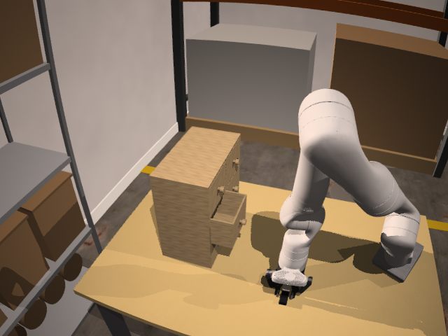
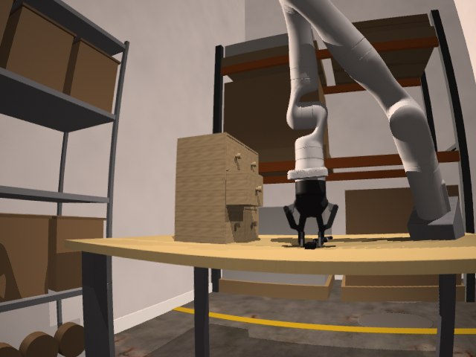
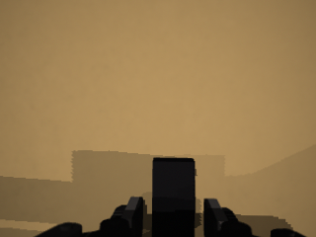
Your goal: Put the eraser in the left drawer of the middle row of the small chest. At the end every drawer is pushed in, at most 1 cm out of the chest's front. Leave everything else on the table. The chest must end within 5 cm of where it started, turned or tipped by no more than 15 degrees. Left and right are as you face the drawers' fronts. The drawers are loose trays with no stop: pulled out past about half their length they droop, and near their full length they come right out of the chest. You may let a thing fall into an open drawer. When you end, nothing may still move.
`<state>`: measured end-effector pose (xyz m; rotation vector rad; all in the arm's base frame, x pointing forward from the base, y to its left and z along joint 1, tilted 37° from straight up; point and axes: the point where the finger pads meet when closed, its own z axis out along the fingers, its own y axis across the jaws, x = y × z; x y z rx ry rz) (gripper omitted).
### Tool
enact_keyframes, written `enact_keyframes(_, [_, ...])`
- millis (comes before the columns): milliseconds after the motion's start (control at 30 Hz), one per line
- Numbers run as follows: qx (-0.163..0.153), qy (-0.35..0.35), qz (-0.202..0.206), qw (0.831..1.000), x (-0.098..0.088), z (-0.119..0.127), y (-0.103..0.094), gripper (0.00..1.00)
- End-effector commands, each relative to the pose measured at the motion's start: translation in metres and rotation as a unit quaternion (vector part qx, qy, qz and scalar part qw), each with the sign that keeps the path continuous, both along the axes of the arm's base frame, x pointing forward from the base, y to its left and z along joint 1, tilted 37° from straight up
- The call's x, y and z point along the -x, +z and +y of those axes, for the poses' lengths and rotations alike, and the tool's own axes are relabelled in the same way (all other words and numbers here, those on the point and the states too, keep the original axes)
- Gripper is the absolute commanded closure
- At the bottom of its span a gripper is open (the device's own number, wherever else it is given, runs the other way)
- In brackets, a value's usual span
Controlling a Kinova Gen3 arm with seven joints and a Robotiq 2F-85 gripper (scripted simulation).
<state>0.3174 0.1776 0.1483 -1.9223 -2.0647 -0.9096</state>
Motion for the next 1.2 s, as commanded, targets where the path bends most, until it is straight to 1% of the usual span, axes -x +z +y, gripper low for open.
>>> enact_keyframes(0, [0.0, 0.0, 0.0, 1.0, 0.0, -0.0001, -0.0001, 0.62])
enact_keyframes(500, [0.0, 0.0, 0.0, 1.0, 0.0, -0.0001, -0.0001, 0.62])
enact_keyframes(533, [0.0, 0.0, 0.0, 1.0, 0.0, -0.0001, -0.0001, 0.81])
enact_keyframes(1167, [0.0, 0.0, 0.0, 1.0, 0.0, -0.0001, -0.0001, 0.81])
